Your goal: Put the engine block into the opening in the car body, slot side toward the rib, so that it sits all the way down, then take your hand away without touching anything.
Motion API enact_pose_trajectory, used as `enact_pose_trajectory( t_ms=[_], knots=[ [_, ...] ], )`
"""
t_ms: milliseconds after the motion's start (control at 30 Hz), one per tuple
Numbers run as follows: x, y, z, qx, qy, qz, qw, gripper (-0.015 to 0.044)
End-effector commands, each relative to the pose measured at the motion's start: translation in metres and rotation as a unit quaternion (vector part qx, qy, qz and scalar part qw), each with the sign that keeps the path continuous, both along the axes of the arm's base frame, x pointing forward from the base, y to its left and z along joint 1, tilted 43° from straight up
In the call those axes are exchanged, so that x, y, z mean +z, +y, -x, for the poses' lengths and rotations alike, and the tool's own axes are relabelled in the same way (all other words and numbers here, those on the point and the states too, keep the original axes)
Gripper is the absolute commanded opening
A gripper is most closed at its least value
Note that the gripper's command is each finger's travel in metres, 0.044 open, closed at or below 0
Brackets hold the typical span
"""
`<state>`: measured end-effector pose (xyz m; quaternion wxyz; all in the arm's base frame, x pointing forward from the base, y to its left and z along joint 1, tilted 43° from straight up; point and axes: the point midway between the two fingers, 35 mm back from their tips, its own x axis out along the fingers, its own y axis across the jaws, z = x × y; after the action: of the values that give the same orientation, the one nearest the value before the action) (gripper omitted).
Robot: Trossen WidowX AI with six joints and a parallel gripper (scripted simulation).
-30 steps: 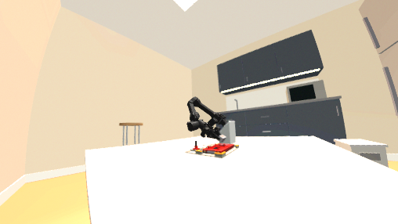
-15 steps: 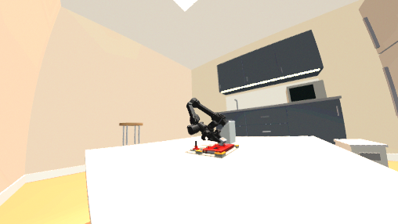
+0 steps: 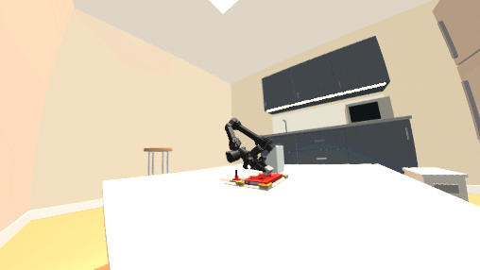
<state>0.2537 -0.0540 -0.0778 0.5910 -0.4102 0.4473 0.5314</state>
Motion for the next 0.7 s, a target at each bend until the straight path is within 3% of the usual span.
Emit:
enact_pose_trajectory(
  t_ms=[0,567,667],
  knots=[
    [-0.0012,-0.0026,0.0007,-0.001,0.001,0.005,1.000,0.0000],
    [-0.0012,-0.0026,0.0007,-0.001,0.001,0.005,1.000,0.0000],
    [-0.0001,0.0000,0.0000,0.000,0.000,0.000,1.000,0.0079]
  ],
)
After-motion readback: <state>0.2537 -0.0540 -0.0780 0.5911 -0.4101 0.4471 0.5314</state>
